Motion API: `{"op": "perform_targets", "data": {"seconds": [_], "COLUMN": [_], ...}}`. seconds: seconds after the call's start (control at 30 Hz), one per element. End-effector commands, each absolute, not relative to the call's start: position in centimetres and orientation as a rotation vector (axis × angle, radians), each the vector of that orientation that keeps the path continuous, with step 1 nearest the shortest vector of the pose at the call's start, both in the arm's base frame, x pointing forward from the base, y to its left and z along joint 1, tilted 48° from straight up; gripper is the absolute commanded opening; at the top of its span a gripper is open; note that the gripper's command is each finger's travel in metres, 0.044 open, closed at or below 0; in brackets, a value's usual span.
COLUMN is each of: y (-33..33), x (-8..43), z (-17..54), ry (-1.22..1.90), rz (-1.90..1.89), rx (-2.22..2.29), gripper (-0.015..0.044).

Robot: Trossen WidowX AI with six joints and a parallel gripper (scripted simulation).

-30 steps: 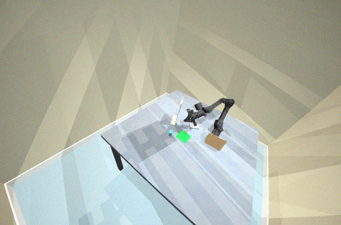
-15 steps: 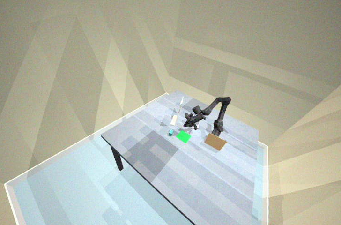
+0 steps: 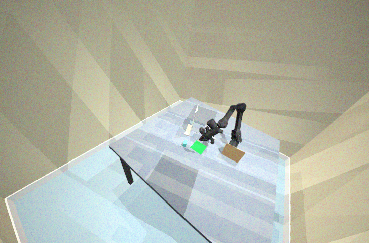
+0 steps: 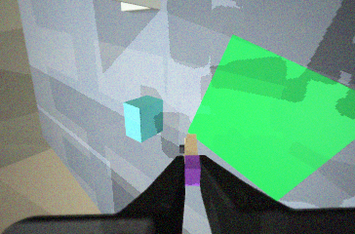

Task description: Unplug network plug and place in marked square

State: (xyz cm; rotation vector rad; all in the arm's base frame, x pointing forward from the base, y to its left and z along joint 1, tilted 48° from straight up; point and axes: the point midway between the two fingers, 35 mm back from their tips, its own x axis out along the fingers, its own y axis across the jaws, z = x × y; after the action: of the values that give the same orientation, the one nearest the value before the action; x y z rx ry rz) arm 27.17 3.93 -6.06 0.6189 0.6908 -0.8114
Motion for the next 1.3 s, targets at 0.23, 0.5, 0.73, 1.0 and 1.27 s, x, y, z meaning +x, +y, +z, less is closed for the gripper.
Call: {"op": "perform_targets", "data": {"seconds": [0.23,0.5,0.73,1.0,1.27], "y": [3.5,2.9,2.3,1.6,1.0], "x": [26.0,26.1,26.1,26.0,25.9], "z": [-7.4,-8.1,-8.7,-9.4,-10.0], "ry": [0.633,0.635,0.636,0.636,0.636], "rz": [-0.863,-0.863,-0.864,-0.864,-0.864], "rx": [0.555,0.555,0.556,0.555,0.555], "gripper": [0.0000,0.0000,0.0000,0.0000,0.0000]}}
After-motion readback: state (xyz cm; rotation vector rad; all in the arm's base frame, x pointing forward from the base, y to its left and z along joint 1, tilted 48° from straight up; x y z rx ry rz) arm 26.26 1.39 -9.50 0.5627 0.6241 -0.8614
